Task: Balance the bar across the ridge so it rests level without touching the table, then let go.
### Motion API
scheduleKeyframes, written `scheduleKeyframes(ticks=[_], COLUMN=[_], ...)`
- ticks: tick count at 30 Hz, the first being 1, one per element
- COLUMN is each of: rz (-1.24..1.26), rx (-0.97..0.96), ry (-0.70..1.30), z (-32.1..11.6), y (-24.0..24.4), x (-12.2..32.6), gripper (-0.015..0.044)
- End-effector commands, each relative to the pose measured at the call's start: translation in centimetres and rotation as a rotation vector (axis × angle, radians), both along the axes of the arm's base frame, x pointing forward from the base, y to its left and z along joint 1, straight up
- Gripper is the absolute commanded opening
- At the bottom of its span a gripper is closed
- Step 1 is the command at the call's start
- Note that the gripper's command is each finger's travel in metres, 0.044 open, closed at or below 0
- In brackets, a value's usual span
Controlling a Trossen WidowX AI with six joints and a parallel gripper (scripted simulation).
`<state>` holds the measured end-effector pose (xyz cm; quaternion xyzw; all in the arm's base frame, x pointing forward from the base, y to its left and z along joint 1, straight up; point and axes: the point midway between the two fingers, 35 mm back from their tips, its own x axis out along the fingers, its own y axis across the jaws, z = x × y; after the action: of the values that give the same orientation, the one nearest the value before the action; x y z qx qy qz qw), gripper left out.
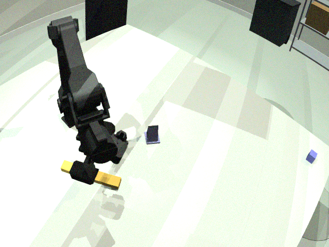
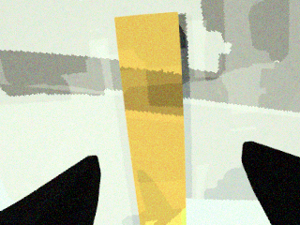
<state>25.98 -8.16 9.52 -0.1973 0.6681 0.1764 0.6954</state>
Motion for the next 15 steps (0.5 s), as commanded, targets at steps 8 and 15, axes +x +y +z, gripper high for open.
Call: scheduleKeyframes(ticks=[8, 15], rz=[0.006, 0.006], rx=[0.009, 0.009], ry=[0.017, 0.017], z=[-2.3, -3.2], y=[0.2, 0.2], x=[-0.3, -0.3], gripper=[0.0315, 0.0315])
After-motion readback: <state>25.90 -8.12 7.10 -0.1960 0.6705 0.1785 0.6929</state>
